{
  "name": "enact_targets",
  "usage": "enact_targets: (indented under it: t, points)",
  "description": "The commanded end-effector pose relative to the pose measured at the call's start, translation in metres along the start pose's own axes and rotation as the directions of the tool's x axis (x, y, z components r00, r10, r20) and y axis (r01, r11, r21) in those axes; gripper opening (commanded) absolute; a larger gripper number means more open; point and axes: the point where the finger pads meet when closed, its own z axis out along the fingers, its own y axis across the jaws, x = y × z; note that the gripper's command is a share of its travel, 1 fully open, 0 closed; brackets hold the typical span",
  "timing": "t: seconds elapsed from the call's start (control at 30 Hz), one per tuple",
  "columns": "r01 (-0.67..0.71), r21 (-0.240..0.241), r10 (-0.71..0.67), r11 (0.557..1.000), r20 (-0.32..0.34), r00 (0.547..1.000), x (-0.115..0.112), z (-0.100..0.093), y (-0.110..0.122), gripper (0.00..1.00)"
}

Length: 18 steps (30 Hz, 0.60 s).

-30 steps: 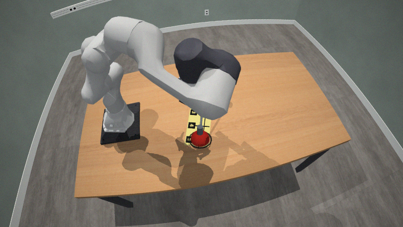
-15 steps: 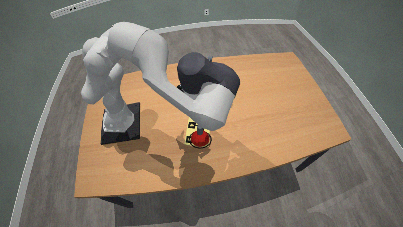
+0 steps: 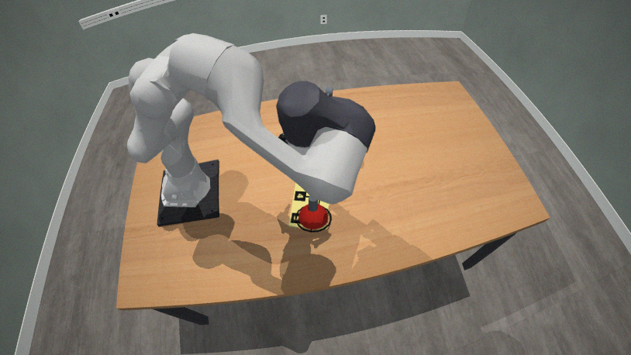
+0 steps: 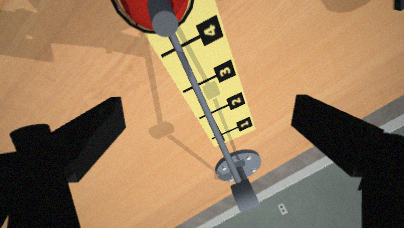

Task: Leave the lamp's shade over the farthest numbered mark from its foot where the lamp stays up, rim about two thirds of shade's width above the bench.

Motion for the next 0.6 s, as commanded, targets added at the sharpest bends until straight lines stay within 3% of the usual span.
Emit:
enact_targets:
  t: [0.0,0.57]
  points:
    - [0.206,0.015,-0.206,0.978,-0.010,0.978,0.0020,0.0012,-0.0034,1.00]
    - [0.204,0.032,-0.204,0.978,-0.012,0.979,0.0023,0.0045,-0.0086,1.00]
